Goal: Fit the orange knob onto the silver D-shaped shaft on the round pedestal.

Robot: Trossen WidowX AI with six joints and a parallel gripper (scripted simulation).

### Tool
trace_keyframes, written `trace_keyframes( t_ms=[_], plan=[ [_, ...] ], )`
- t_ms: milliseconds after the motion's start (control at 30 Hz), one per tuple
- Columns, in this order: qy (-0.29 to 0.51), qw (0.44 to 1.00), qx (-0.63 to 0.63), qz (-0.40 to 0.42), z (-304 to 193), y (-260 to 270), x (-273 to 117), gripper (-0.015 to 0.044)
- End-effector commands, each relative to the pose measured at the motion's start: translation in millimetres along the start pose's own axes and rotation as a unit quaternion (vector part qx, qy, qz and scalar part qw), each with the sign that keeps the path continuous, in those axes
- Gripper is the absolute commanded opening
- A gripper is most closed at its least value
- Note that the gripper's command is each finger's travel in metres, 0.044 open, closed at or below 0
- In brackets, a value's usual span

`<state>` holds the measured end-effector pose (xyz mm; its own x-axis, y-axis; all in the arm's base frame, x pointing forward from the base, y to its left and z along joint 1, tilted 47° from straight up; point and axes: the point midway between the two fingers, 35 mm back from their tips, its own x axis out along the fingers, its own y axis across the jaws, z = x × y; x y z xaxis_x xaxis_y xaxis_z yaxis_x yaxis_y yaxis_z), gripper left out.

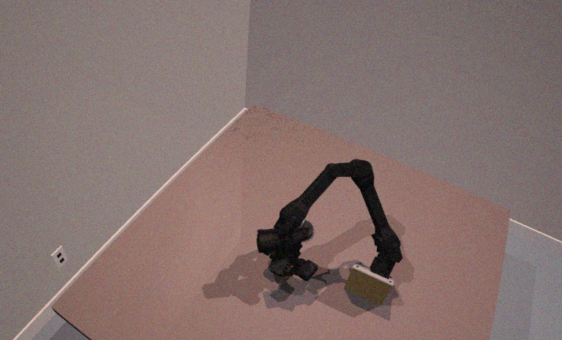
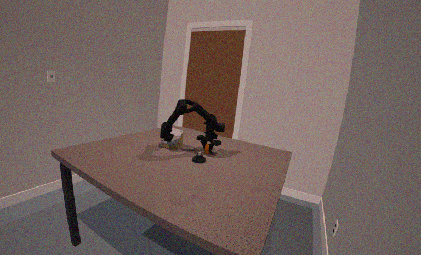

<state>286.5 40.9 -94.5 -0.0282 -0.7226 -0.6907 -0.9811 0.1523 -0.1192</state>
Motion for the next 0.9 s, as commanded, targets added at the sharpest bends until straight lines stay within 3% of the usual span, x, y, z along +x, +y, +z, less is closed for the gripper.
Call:
trace_keyframes(
  t_ms=[0,100,867],
  plan=[
    [0.001,1.000,-0.002,-0.001,0,0,0,0.0065],
    [0.000,1.000,-0.002,-0.001,1,-2,-7,0.0000],
    [-0.007,1.000,-0.005,-0.001,9,-7,-79,0.0000]
  ],
)
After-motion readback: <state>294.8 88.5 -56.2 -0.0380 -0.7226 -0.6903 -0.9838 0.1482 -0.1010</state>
